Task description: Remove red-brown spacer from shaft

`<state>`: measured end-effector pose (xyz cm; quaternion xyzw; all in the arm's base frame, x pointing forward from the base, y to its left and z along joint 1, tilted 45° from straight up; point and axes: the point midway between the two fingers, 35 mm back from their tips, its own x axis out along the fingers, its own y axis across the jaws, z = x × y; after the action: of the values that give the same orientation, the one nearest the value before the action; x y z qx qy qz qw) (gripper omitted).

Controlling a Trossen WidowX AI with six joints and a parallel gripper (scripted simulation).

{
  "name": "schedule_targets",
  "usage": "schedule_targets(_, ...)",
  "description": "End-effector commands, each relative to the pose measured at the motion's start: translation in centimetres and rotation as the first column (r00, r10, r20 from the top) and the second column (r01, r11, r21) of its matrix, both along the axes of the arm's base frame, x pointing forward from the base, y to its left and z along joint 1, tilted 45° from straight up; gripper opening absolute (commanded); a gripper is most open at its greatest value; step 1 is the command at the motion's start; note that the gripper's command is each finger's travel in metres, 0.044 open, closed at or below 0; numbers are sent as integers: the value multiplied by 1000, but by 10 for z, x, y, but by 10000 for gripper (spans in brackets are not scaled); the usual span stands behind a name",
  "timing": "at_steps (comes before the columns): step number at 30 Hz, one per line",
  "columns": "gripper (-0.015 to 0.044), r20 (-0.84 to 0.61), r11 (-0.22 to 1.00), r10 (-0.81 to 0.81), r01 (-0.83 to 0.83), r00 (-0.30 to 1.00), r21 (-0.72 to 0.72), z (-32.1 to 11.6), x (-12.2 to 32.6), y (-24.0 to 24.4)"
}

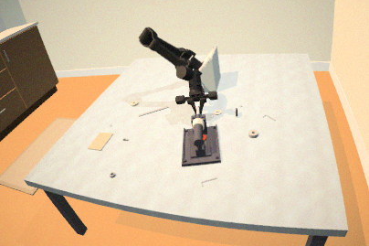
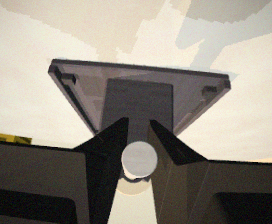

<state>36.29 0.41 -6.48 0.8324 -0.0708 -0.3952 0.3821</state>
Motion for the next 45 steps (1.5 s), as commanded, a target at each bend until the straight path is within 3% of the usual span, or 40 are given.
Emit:
schedule_targets(1,0,4,1000,1,-1,1000,-1,1,3,1)
schedule_targets(45,0,5,1000,1,-1,1000,-1,-1,17,2)
